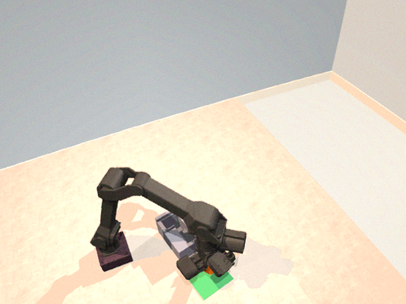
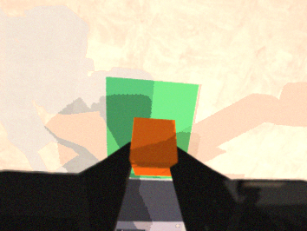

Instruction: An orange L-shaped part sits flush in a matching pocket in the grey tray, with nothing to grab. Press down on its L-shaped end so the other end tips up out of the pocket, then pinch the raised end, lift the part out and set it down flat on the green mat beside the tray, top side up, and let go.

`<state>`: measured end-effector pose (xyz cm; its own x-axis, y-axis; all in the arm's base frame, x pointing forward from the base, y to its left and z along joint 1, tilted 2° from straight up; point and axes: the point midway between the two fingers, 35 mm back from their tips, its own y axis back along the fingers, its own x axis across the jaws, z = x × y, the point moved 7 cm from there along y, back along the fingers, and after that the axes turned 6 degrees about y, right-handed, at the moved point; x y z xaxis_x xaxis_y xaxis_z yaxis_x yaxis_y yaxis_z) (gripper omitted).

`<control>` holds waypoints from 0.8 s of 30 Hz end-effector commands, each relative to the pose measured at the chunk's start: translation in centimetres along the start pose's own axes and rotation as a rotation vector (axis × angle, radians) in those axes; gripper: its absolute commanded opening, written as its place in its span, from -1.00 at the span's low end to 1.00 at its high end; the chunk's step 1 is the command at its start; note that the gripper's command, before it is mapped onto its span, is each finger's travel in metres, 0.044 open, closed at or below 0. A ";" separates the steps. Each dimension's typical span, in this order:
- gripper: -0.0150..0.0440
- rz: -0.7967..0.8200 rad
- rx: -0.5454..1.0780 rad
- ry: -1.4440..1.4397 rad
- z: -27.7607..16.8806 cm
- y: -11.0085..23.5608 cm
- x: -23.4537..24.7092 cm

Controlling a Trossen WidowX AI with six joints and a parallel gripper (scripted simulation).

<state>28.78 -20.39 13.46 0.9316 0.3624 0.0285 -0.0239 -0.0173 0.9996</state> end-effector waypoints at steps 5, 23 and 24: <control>-0.49 -0.004 0.000 0.002 0.0 -0.1 0.0; 0.84 -0.002 0.000 0.001 0.3 4.0 0.2; 0.86 -0.002 0.000 0.001 0.3 5.3 0.2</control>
<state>28.86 -20.52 15.75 0.9329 0.3598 0.0139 -0.0021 -0.0332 0.9994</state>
